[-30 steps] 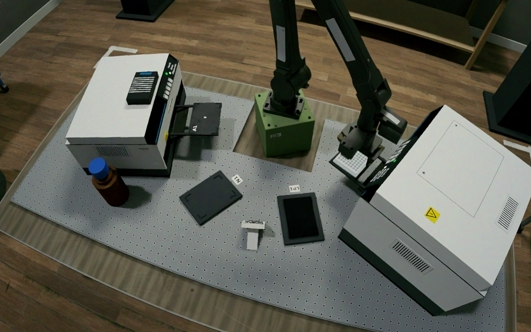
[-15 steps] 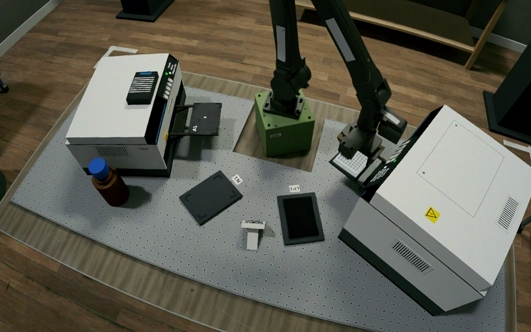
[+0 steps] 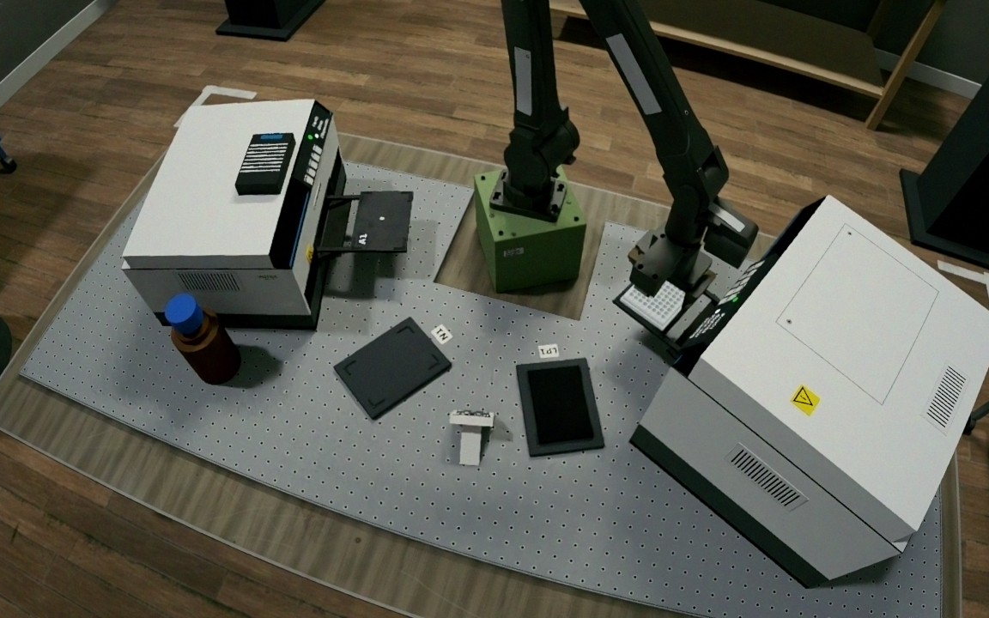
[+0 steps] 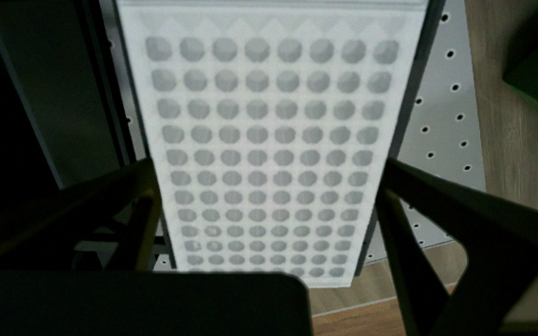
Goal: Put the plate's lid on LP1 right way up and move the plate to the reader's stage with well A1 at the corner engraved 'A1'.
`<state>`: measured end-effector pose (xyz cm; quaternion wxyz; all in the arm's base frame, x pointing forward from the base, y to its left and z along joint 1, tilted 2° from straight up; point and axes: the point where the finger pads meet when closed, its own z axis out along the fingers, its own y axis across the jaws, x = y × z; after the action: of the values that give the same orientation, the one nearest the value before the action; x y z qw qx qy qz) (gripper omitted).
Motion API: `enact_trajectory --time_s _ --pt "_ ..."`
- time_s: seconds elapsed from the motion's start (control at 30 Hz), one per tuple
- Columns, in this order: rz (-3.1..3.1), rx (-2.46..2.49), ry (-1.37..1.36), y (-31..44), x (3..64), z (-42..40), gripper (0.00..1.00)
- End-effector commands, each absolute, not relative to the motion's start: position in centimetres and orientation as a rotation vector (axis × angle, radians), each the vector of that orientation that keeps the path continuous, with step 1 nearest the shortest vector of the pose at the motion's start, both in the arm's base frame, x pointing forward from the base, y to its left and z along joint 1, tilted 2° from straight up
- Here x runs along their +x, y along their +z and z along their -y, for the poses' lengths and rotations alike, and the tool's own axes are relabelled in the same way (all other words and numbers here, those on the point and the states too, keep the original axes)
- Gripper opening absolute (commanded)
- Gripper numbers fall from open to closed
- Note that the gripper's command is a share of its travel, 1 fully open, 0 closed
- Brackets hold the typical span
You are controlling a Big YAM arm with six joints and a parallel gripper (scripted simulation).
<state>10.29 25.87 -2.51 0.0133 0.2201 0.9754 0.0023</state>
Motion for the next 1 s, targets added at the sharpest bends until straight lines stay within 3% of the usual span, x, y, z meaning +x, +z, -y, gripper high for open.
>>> enact_trajectory --time_s 0.0,0.97 --pt "-3.034 0.699 -0.023 -4.11 10.60 -25.15 0.86" --pt "-3.034 0.694 -0.026 -4.46 10.69 -25.15 0.86"
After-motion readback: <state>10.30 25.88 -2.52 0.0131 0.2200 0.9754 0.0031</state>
